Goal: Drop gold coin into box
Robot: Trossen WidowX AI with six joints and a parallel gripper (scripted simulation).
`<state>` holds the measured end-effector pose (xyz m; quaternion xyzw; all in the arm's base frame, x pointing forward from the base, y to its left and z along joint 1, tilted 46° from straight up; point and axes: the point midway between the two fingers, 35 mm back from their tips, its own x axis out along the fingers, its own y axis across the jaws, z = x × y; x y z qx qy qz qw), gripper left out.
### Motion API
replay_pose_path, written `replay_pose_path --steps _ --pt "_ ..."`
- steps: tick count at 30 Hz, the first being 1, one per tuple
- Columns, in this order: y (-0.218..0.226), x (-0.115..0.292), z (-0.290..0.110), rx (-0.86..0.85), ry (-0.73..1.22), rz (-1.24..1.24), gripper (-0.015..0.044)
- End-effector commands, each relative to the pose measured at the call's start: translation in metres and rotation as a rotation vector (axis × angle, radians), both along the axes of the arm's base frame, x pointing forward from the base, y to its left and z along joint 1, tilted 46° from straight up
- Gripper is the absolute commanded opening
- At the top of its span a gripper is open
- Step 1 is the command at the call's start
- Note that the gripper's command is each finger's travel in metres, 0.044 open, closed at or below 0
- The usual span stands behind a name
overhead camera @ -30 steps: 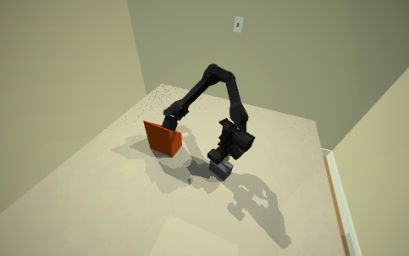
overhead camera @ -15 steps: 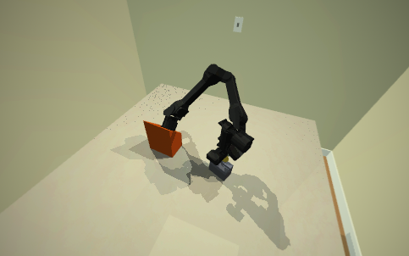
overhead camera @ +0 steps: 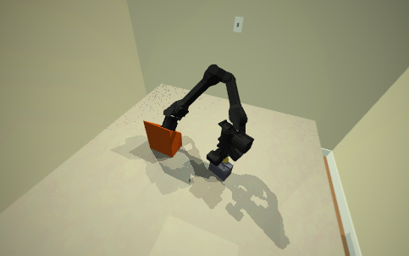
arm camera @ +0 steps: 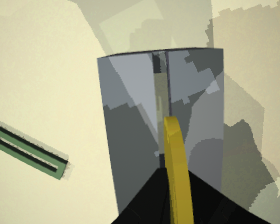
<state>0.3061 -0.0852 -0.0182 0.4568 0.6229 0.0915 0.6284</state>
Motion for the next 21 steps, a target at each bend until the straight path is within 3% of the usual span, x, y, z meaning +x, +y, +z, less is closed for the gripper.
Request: replay_pose_path --steps 1,21 --pt "0.0018 0.0005 -0.0017 0.004 0.003 -0.005 0.0" --pt "0.0093 0.0024 -0.0083 0.004 0.003 -0.005 0.0"
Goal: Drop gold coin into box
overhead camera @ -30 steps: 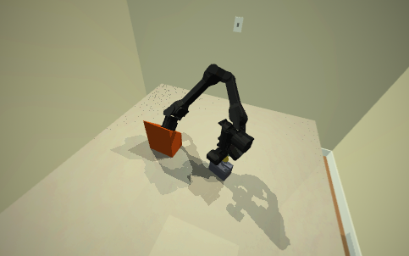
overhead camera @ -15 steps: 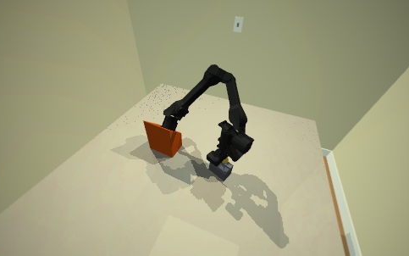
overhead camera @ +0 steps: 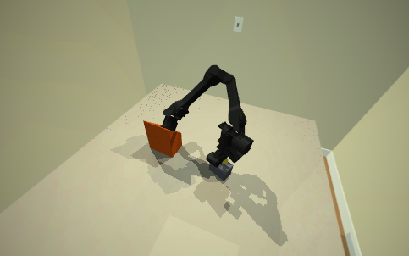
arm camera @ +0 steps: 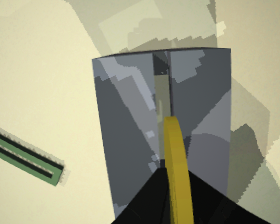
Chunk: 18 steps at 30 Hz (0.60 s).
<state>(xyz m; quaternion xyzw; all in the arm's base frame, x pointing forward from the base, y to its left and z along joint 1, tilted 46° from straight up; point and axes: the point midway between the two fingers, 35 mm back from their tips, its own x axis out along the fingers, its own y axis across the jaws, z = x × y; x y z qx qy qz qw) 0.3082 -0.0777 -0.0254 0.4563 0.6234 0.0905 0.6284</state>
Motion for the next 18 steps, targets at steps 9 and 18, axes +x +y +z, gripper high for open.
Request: replay_pose_path --steps 9,18 --pt "0.0018 0.0005 -0.0018 0.0 0.0 0.0 0.0105" --pt "0.0018 0.0005 -0.0018 0.0 0.0 0.0 0.0161"
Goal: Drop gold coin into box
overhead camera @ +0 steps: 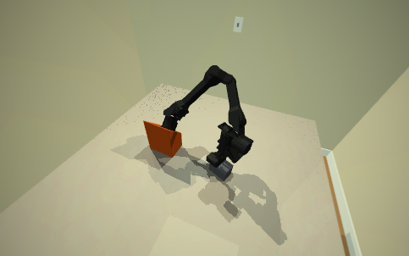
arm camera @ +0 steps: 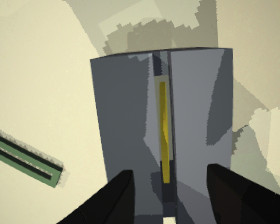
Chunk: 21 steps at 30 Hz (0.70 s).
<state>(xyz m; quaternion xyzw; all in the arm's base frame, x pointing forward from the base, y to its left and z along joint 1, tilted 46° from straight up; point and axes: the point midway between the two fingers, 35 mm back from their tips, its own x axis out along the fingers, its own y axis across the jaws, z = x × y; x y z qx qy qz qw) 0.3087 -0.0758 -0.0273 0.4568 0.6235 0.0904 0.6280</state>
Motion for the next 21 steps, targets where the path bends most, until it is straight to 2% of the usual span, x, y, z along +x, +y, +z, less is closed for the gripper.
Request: replay_pose_path --steps 1,2,10,13,21 --pt "0.0 0.0 0.0 0.0 -0.001 0.001 0.0161" --pt "0.0 0.0 0.0 0.0 -0.001 0.001 0.0161" --pt "-0.014 -0.004 0.014 -0.001 0.001 0.0 0.0371" --pt "-0.033 -0.013 0.035 0.006 0.005 -0.002 0.044" --pt "-0.039 -0.016 0.042 0.009 0.006 -0.002 0.044"
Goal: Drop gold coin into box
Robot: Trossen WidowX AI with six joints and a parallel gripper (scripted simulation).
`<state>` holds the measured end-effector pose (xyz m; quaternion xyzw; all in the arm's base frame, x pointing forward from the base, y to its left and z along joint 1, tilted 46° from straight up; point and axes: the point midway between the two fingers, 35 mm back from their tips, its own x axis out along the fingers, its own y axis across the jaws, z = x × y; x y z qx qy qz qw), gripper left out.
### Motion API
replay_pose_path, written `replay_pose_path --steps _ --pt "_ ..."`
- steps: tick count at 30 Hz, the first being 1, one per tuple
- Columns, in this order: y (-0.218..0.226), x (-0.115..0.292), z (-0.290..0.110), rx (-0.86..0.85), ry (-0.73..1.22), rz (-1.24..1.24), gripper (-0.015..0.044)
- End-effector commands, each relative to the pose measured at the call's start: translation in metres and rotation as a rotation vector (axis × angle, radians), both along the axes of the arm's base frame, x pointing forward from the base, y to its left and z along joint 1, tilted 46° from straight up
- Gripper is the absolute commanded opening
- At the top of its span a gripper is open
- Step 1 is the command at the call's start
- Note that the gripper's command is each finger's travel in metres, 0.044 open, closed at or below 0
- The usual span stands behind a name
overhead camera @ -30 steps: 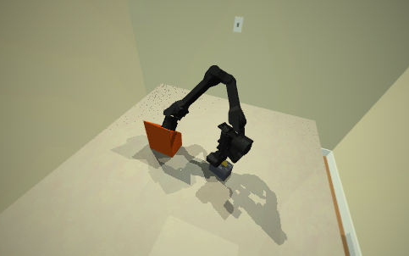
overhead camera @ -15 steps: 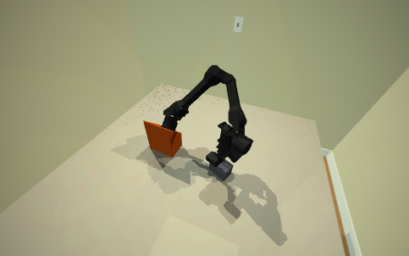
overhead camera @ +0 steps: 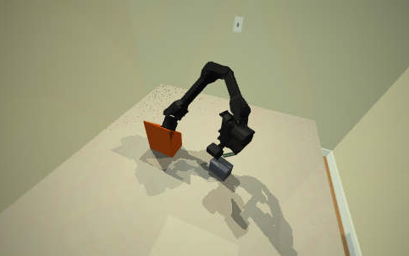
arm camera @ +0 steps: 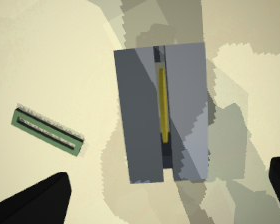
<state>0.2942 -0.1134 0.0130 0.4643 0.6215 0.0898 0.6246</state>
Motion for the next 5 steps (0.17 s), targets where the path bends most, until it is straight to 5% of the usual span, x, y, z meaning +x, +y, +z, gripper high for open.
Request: replay_pose_path --steps 1,5 --pt "-0.0012 -0.0014 0.0021 -0.003 0.002 0.009 0.044" --pt "-0.0012 -0.0014 0.0021 -0.003 0.002 0.009 0.044"
